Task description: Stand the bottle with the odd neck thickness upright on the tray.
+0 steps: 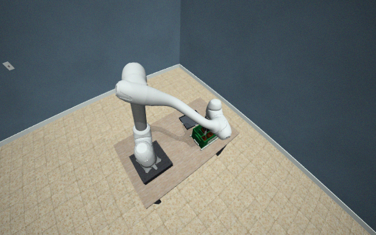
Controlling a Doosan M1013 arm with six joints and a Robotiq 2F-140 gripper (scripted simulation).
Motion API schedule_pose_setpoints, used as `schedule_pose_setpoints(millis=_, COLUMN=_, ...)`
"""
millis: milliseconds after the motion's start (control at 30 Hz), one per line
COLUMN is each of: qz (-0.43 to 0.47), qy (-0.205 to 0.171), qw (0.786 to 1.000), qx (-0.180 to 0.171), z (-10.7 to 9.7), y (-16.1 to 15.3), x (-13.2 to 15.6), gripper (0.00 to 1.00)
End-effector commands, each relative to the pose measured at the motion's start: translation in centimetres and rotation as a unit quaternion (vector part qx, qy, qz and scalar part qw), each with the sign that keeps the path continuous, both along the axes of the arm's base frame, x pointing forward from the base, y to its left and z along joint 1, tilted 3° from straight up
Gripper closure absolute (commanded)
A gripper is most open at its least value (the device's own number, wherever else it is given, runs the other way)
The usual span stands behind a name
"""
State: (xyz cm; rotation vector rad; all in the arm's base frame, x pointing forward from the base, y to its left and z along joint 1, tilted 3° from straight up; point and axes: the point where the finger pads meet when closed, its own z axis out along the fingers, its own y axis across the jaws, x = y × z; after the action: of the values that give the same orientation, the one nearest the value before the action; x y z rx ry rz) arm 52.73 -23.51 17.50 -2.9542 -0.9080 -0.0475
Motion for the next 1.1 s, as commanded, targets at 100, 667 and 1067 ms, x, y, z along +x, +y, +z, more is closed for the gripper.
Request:
schedule_pose_setpoints(millis=100, qz=0.001, qy=-0.001, qw=1.0, qx=-0.002, z=0.3, y=-0.3, x=0.1, gripper=1.0)
schedule_pose_setpoints(millis=667, qz=0.001, qy=-0.001, qw=1.0, qx=-0.002, z=1.0, y=2.4, x=13.1, gripper=1.0)
schedule_pose_setpoints(millis=1067, qz=0.001, qy=-0.001, qw=1.0, qx=-0.002, z=0.8, y=4.8, x=19.2, gripper=1.0)
